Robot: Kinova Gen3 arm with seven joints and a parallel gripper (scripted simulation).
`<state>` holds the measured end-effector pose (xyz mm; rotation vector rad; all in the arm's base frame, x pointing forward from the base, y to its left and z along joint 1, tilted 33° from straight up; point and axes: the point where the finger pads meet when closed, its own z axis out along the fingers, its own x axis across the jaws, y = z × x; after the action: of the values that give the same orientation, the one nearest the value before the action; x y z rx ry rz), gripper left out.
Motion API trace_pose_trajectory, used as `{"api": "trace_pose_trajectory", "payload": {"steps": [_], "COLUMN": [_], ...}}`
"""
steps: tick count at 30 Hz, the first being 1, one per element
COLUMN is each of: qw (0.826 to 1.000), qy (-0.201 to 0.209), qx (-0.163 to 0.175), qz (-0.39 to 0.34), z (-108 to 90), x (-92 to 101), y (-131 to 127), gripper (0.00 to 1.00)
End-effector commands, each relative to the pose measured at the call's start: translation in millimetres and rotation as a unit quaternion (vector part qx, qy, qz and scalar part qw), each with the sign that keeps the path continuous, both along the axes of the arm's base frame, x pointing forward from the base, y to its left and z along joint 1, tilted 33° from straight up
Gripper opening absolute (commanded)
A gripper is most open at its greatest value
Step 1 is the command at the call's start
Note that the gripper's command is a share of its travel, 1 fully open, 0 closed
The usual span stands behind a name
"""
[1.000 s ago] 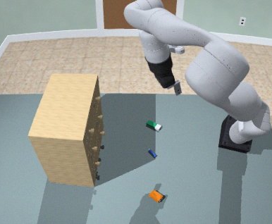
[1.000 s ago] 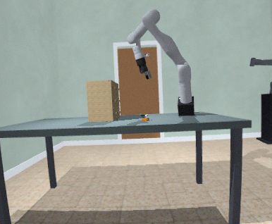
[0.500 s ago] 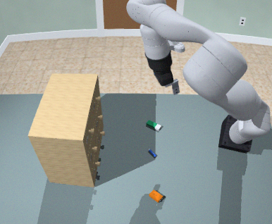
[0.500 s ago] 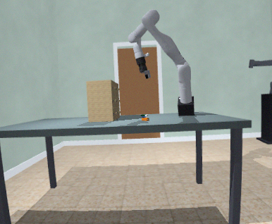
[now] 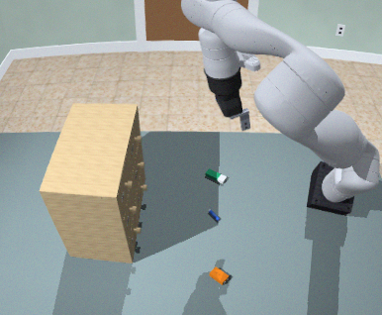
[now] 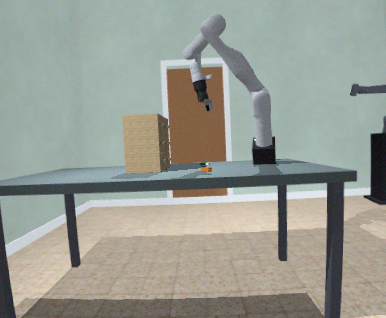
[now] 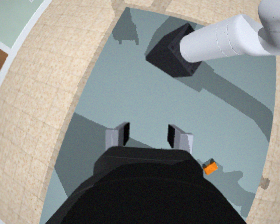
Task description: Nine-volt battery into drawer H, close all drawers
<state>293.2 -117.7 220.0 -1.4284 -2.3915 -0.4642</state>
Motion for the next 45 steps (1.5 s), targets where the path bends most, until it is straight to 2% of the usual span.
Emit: {"api": "trace_pose_trajectory", "payload": {"steps": [1,10,18,45], "qw": [1.000,1.000,0.998,0.994], "qy": [-0.001,-0.001,-0.003,-0.005], "qx": [0.006,0.006,0.018,0.033], "qz": [-0.022,-0.022,-0.058,-0.100], "z": [2.9,2.9,8.3,15.4], "x": [2.5,2.5,7.4,13.6], "y": [-2.8,-2.8,-6.2,-11.1], "gripper": [1.00,1.00,1.00,1.00]}}
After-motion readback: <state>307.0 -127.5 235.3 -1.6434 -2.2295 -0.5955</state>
